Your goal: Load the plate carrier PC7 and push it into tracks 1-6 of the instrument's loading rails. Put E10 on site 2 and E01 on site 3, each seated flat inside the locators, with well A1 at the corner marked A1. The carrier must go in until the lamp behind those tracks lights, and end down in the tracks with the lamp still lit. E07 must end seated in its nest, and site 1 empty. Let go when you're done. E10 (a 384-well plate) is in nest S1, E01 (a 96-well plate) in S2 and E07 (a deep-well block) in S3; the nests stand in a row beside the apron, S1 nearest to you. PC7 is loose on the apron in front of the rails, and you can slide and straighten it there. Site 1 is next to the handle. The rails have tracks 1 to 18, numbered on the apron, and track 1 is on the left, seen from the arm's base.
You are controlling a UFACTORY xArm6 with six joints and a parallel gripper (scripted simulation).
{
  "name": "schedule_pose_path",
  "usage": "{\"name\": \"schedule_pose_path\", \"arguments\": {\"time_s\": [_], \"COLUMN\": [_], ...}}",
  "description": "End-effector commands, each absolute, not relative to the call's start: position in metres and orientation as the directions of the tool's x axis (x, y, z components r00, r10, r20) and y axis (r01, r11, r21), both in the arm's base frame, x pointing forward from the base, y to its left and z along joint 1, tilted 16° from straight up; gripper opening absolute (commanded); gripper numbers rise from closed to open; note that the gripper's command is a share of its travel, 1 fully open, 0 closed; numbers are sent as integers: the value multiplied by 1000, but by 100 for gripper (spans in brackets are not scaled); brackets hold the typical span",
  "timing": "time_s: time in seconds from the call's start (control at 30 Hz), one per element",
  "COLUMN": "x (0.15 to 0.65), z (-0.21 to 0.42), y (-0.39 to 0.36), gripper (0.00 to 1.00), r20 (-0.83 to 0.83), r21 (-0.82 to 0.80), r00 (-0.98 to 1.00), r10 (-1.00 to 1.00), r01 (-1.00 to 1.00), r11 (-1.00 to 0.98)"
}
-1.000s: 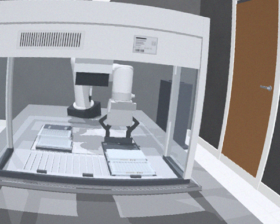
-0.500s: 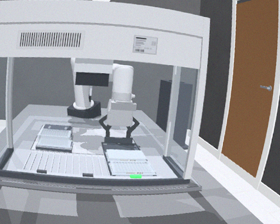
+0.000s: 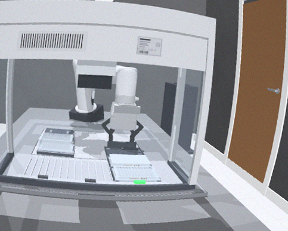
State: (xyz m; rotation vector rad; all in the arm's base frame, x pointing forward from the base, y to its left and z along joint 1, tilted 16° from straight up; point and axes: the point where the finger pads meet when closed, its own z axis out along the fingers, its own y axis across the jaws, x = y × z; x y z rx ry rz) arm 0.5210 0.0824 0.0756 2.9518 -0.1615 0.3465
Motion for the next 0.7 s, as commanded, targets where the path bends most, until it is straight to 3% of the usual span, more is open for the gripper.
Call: {"name": "schedule_pose_path", "arguments": {"time_s": [0.0, 0.67], "x": [522, 517], "z": [77, 76], "y": [83, 83], "gripper": [82, 82], "r20": [241, 241], "r21": [150, 150], "r00": [967, 967], "r10": [-87, -87], "r01": [-126, -126], "r11": [-981, -981]}}
